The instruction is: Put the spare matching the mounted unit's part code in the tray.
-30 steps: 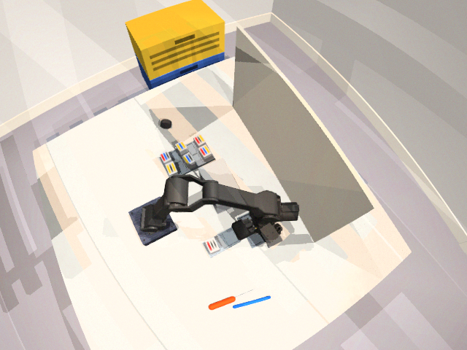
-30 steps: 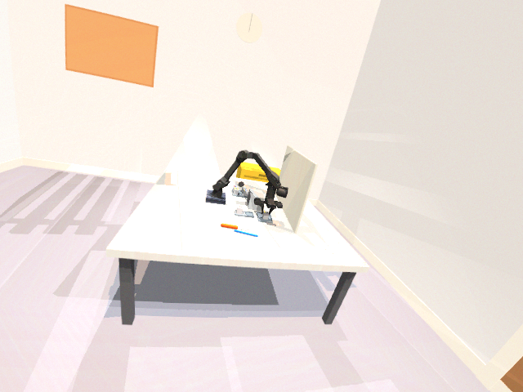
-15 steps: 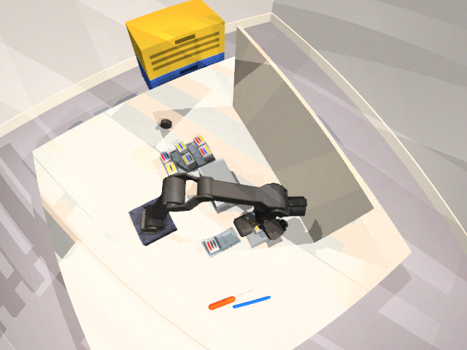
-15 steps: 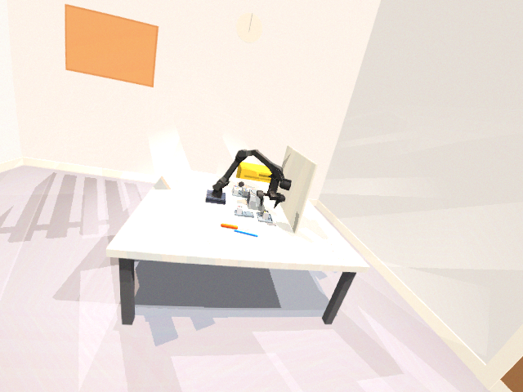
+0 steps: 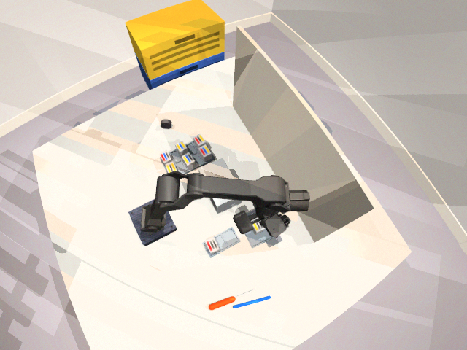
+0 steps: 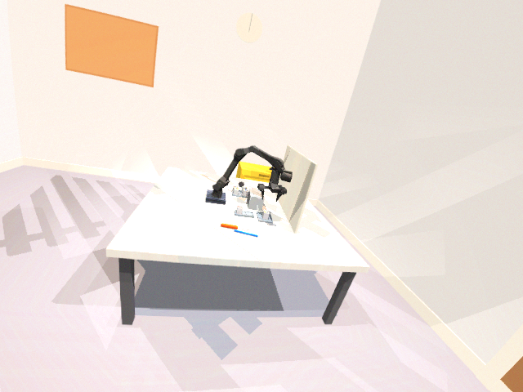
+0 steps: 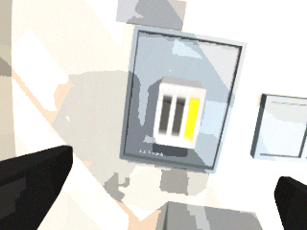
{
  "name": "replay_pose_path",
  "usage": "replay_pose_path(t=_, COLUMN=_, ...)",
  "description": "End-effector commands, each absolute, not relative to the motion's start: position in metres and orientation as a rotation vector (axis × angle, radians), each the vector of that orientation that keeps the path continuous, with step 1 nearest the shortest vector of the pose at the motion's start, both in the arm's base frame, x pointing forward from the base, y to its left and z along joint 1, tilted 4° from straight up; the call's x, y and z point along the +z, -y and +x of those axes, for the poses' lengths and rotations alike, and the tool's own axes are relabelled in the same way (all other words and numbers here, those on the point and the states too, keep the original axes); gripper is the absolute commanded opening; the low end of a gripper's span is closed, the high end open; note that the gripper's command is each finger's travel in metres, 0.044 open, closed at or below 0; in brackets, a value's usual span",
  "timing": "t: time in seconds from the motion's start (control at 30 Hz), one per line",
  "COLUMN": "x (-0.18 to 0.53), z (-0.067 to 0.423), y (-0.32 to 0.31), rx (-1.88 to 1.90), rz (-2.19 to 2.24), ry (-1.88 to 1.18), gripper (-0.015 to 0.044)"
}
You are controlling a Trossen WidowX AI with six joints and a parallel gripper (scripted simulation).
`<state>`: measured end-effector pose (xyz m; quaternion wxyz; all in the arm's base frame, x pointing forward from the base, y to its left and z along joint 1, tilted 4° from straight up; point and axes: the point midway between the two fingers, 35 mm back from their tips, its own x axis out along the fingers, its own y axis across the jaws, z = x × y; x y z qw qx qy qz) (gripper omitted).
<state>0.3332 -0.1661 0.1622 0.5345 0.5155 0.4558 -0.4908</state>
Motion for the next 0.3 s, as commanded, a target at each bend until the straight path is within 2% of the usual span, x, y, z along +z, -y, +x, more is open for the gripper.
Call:
replay_pose_path(t=0.0, x=0.1624, z=0.3339, y=0.1664, rx=-1.168, rz=1.228, ry=-1.083, gripper=0.044)
replay_pose_path(t=0.27, x=0.1624, z=0.3339, y=0.1664, rx=-1.168, rz=1.228, ry=-1.083, gripper=0.044)
